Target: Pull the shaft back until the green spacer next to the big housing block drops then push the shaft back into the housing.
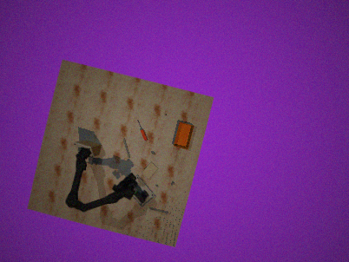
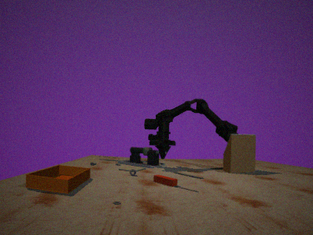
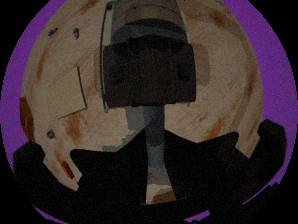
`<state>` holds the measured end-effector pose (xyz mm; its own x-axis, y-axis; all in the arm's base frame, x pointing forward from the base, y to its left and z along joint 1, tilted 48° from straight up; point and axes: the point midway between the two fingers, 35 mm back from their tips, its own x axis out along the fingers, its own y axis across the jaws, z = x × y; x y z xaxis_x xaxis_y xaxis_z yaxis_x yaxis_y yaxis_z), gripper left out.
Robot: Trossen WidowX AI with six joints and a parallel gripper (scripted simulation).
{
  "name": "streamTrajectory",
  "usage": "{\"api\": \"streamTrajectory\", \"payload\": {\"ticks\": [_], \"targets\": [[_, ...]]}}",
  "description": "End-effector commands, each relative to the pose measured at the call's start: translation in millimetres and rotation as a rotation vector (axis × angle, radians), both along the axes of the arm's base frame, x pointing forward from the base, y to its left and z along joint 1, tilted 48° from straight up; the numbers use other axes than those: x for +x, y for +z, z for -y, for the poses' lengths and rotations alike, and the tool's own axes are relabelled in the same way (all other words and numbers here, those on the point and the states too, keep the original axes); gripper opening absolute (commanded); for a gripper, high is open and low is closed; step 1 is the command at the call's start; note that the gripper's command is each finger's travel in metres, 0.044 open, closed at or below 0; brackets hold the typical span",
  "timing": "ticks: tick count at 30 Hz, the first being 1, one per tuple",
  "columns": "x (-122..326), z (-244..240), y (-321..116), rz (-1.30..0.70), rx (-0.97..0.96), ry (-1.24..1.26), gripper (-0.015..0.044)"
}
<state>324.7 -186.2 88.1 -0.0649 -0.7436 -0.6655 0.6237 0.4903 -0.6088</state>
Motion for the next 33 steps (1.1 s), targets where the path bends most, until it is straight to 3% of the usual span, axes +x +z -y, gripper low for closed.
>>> {"api": "streamTrajectory", "payload": {"ticks": [1,33], "targets": [[-2.1,-0.8,-0.7,0.0,0.002,-0.003,0.0],[-4.8,-2.4,-2.3,0.0,0.002,-0.003,0.0]]}}
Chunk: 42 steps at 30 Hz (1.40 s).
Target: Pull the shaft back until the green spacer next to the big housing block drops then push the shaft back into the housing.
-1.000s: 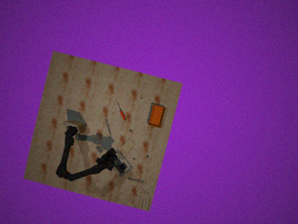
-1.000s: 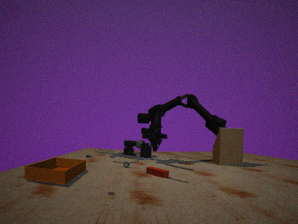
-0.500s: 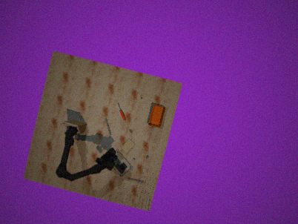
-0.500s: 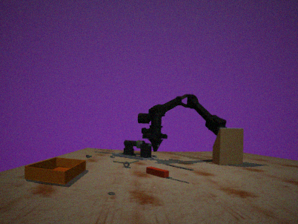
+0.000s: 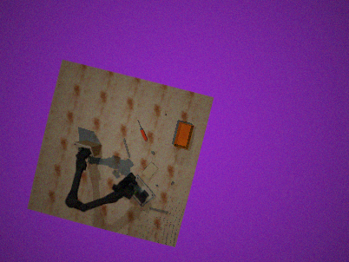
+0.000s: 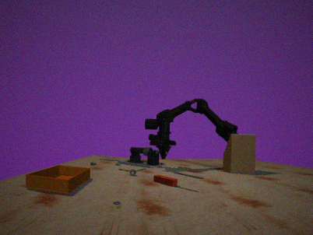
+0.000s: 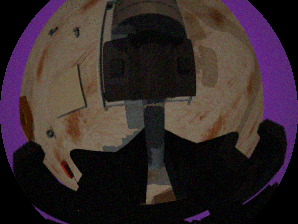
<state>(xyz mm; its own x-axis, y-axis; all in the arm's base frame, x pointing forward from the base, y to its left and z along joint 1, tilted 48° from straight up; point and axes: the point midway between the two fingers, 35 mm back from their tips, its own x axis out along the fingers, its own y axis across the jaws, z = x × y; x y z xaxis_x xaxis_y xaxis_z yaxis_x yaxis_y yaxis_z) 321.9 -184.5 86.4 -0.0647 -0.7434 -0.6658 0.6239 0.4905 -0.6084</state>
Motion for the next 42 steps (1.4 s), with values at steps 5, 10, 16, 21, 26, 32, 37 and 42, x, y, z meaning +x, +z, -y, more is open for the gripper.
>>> {"api": "streamTrajectory", "payload": {"ticks": [5,10,16,21,26,32,37,42], "targets": [[-2.4,-1.0,-0.9,0.0,0.001,-0.003,0.0],[-2.9,-1.2,-1.2,0.0,0.001,-0.003,0.0],[-3.4,-1.6,-1.5,0.0,0.001,-0.003,0.0],[-3.8,-1.8,-1.7,0.0,0.001,-0.003,0.0],[-4.2,-2.1,-2.0,0.0,0.001,-0.003,0.0],[-4.8,-2.4,-2.3,0.0,0.001,-0.003,0.0],[-5.2,-2.6,-2.5,0.0,0.001,-0.003,0.0],[-5.6,-2.9,-2.8,0.0,0.001,-0.003,0.0]]}}
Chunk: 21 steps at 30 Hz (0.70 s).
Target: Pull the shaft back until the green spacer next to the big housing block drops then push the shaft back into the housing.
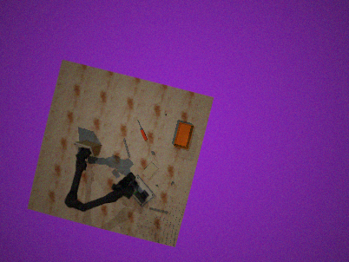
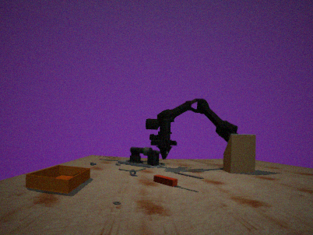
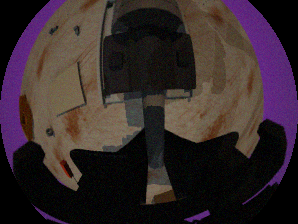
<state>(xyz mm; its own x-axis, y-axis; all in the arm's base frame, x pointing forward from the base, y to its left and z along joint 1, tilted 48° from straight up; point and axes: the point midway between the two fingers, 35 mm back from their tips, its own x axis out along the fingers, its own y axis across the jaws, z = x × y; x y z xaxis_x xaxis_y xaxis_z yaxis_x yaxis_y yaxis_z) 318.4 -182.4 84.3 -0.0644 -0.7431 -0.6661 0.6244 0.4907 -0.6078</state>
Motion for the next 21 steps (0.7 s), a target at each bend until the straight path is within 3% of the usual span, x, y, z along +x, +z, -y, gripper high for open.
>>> {"api": "streamTrajectory", "payload": {"ticks": [1,21], "targets": [[-2.1,-0.8,-0.7,-0.001,0.001,-0.002,0.0],[-3.9,-1.8,-1.7,-0.001,0.001,-0.002,0.0]]}}
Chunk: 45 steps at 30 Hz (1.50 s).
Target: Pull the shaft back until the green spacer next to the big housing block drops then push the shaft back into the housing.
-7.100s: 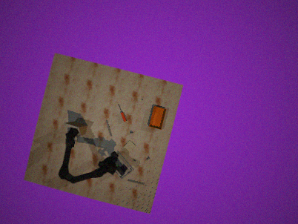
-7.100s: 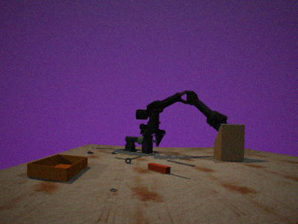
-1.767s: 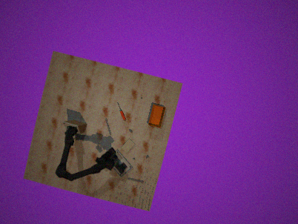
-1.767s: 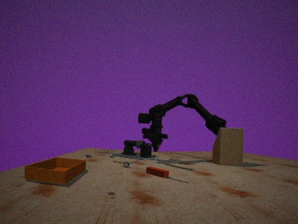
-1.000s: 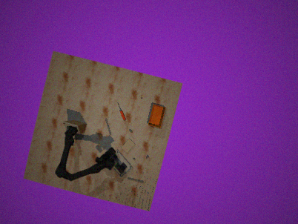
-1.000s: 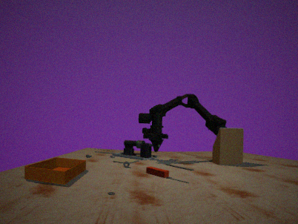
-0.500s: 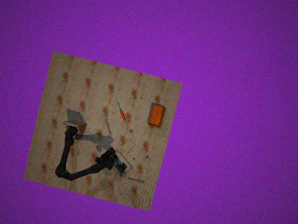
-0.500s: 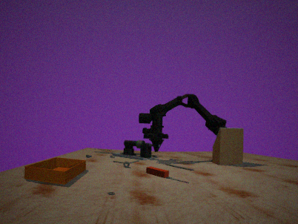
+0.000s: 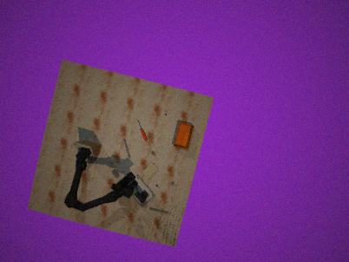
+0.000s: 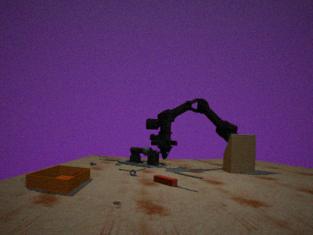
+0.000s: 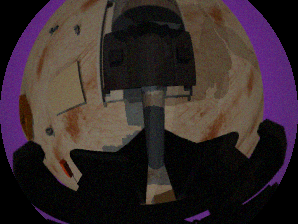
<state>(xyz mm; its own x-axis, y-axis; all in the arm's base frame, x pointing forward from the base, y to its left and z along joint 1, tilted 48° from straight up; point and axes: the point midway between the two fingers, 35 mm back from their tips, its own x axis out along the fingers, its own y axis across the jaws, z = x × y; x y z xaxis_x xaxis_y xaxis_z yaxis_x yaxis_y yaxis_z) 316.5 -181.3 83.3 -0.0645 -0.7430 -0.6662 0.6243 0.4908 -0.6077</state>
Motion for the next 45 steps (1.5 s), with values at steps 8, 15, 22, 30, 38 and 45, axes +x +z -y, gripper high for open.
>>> {"api": "streamTrajectory", "payload": {"ticks": [8,15,22,30,38,45], "targets": [[-2.7,-1.1,-1.0,-0.001,0.001,-0.002,0.0],[-3.3,-1.5,-1.4,-0.001,0.001,-0.002,0.0],[-3.9,-1.8,-1.7,-0.001,0.001,-0.002,0.0],[-4.6,-2.3,-2.1,-0.001,0.001,-0.002,0.0],[-5.3,-2.7,-2.5,-0.001,0.001,-0.002,0.0],[-5.9,-3.0,-2.9,-0.001,0.001,-0.002,0.0]]}}
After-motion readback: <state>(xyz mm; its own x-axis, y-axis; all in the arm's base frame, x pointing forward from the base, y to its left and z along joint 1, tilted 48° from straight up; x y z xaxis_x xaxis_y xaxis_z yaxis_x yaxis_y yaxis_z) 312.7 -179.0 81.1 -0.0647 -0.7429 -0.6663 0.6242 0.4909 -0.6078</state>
